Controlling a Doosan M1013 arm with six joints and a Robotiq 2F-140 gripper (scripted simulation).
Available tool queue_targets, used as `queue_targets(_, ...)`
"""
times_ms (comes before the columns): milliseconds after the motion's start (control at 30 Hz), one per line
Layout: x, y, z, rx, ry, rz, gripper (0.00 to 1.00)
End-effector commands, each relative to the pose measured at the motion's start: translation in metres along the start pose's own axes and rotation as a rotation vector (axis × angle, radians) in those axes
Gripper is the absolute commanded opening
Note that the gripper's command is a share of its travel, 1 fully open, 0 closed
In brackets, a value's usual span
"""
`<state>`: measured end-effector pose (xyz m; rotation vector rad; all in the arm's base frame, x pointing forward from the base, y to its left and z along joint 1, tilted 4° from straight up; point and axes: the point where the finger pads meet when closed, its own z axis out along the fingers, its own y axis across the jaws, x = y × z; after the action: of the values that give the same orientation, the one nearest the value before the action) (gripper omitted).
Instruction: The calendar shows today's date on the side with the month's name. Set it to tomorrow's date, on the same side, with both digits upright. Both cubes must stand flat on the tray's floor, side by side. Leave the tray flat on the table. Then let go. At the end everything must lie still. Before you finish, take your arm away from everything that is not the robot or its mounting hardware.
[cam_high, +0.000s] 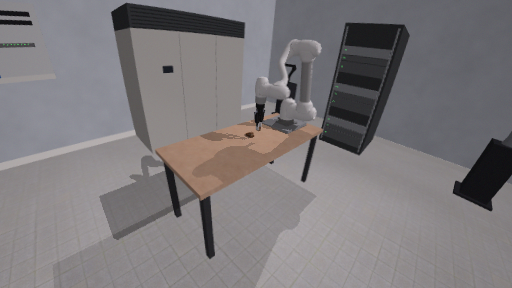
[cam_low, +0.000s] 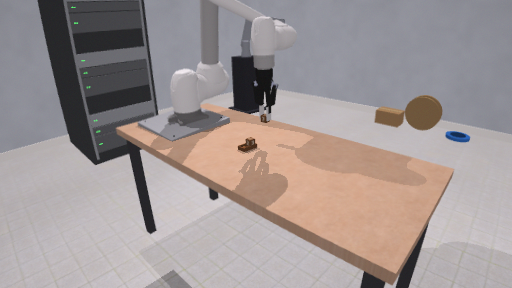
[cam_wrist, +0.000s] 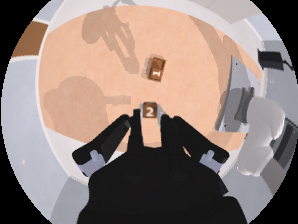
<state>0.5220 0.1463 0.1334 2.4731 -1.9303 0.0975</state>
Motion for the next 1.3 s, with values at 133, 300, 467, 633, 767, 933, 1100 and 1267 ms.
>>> queue_targets(133,-0.0001,0.0,-0.0001,0.001,0.013,0.298,0.17)
queue_targets(300,-0.0001,0.0,-0.0001,0.002,0.013,0.465,0.17)
queue_targets(467,-0.0002,0.0,-0.0002,0.003,0.013,0.603,0.17)
queue_targets(633,-0.0002,0.0,-0.0002,0.004,0.013,0.786,0.17)
queue_targets(767,-0.0002,0.0,-0.0002,0.005,0.012,0.886,0.17)
queue_targets(933,-0.0002,0.0,-0.0002,0.006,0.012,1.052,0.17)
queue_targets(1100,-0.0002,0.0,-0.0003,0.007,0.012,1.215,0.17)
queue_targets(1267,-0.0002,0.0,-0.0003,0.008,0.011,1.354,0.17)
